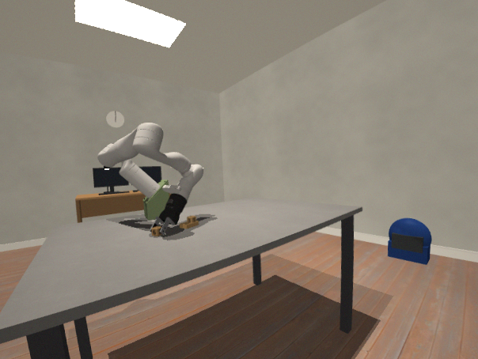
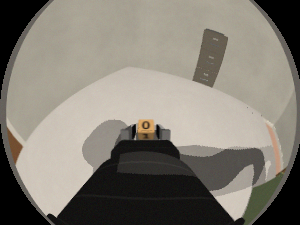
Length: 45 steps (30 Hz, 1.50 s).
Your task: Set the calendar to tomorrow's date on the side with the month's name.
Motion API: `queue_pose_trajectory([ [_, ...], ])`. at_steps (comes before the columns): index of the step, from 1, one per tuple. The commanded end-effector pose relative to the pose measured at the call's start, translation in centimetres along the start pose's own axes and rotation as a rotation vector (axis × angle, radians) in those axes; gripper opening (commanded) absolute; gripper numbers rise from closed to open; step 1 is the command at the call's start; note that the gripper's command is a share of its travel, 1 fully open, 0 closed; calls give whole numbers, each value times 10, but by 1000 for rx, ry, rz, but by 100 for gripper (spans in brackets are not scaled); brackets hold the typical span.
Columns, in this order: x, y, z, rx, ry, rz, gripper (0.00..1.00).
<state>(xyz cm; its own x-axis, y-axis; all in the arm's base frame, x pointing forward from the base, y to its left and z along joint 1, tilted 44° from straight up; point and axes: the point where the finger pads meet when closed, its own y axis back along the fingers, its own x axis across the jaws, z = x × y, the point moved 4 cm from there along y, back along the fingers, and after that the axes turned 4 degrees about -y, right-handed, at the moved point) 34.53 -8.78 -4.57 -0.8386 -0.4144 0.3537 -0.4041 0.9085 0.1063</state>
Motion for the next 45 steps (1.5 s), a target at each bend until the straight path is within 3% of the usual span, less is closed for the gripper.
queue_pose_trajectory([
  [1, 0, 0, -1, 0, -1, -1, 87],
  [25, 0, 0, -1, 0, -1, -1, 87],
  [26, 0, 0, -1, 0, -1, -1, 57],
  [45, 0, 0, -1, 0, -1, -1, 57],
])
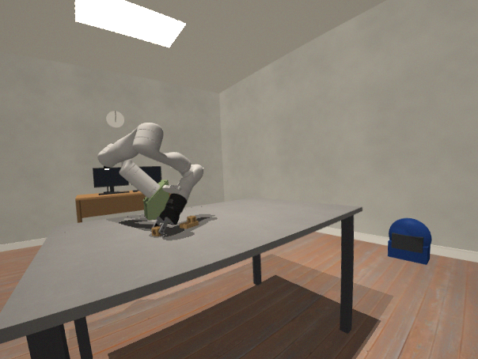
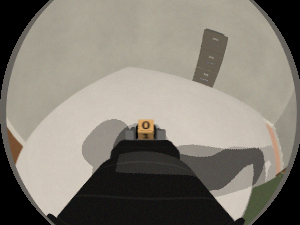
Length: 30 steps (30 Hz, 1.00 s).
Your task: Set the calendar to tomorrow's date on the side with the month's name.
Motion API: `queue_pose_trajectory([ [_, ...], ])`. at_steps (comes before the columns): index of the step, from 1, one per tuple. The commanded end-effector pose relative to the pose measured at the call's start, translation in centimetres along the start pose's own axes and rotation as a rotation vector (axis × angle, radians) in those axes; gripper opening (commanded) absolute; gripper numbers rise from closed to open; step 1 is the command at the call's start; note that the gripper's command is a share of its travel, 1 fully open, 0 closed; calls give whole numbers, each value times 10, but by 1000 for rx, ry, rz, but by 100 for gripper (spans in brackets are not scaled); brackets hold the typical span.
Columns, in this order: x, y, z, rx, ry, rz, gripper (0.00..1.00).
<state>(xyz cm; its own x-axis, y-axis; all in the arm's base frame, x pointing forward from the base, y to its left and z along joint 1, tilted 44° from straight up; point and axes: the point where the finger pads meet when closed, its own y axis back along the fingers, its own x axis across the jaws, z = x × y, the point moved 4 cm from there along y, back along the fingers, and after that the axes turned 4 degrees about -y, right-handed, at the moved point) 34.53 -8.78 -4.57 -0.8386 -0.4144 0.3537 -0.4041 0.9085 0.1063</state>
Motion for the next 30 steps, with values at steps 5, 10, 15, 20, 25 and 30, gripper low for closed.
queue_pose_trajectory([
  [5, 0, 0, -1, 0, -1, -1, 57],
  [10, 0, 0, -1, 0, -1, -1, 57],
  [15, 0, 0, -1, 0, -1, -1, 57],
  [20, -1, 3, -3, 0, -1, -1, 57],
  [25, -1, 13, -13, 0, -1, -1, 57],
  [30, -2, 22, -22, 0, -1, -1, 57],
])
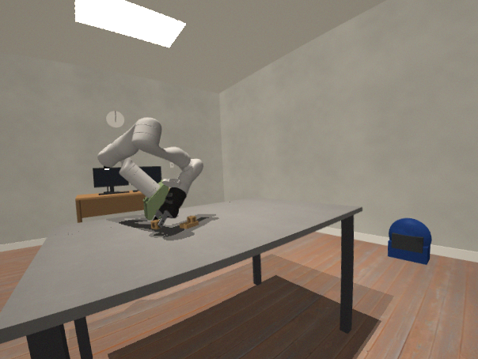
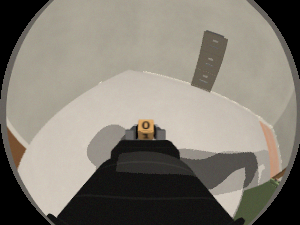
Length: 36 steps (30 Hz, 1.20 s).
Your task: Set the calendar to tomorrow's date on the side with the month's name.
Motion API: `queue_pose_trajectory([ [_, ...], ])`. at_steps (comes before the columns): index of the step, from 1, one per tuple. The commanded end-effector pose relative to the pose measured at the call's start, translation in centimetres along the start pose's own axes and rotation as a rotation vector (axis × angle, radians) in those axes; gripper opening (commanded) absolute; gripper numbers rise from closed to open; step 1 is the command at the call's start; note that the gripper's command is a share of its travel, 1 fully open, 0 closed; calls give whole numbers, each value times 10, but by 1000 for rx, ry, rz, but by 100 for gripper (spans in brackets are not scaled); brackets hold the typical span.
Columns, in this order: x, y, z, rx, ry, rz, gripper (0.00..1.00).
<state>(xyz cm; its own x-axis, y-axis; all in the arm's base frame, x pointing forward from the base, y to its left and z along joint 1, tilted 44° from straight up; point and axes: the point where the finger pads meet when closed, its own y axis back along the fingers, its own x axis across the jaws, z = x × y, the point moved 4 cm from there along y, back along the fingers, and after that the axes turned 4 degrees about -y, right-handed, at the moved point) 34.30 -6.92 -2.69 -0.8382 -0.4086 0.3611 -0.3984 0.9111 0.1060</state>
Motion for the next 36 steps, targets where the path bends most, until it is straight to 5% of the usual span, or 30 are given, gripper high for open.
queue_pose_trajectory([
  [1, -3, 5, -8, 2, -8, -7, 57],
  [11, -4, 28, -30, 2, -8, -7, 57],
  [26, -4, 30, -32, -1, -8, -6, 57],
  [36, -4, 28, -40, -174, -6, 13, 57],
])
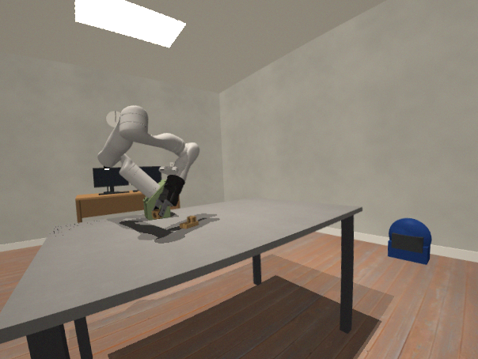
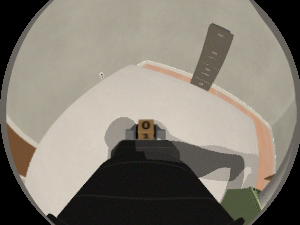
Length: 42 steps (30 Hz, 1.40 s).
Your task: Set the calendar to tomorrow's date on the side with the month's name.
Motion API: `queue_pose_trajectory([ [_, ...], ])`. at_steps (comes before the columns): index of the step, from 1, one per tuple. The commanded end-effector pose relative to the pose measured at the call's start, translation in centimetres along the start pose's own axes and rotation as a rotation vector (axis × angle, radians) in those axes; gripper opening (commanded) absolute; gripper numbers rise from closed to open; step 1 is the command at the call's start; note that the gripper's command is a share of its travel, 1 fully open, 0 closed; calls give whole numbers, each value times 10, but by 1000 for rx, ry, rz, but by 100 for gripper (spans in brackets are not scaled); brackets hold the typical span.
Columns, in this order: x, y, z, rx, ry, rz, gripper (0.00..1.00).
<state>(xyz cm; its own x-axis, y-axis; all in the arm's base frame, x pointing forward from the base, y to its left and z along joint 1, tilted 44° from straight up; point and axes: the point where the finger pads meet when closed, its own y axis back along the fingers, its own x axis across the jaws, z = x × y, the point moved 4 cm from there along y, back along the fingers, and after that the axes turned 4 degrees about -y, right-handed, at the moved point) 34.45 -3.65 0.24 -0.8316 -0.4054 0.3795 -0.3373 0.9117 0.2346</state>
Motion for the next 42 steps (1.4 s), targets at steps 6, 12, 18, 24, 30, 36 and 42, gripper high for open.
queue_pose_trajectory([
  [6, -1, -1, -16, -116, -27, 4, 57],
  [12, -1, -2, -17, -145, -26, 9, 57],
  [18, 0, -4, -20, -227, -24, 20, 57],
  [24, -1, -5, -27, -353, -25, 21, 57],
  [30, -1, -5, -29, -378, -26, 18, 57],
  [36, -1, -5, -30, -395, -25, 22, 57],
  [42, -1, -8, -32, -491, -22, 36, 57],
])
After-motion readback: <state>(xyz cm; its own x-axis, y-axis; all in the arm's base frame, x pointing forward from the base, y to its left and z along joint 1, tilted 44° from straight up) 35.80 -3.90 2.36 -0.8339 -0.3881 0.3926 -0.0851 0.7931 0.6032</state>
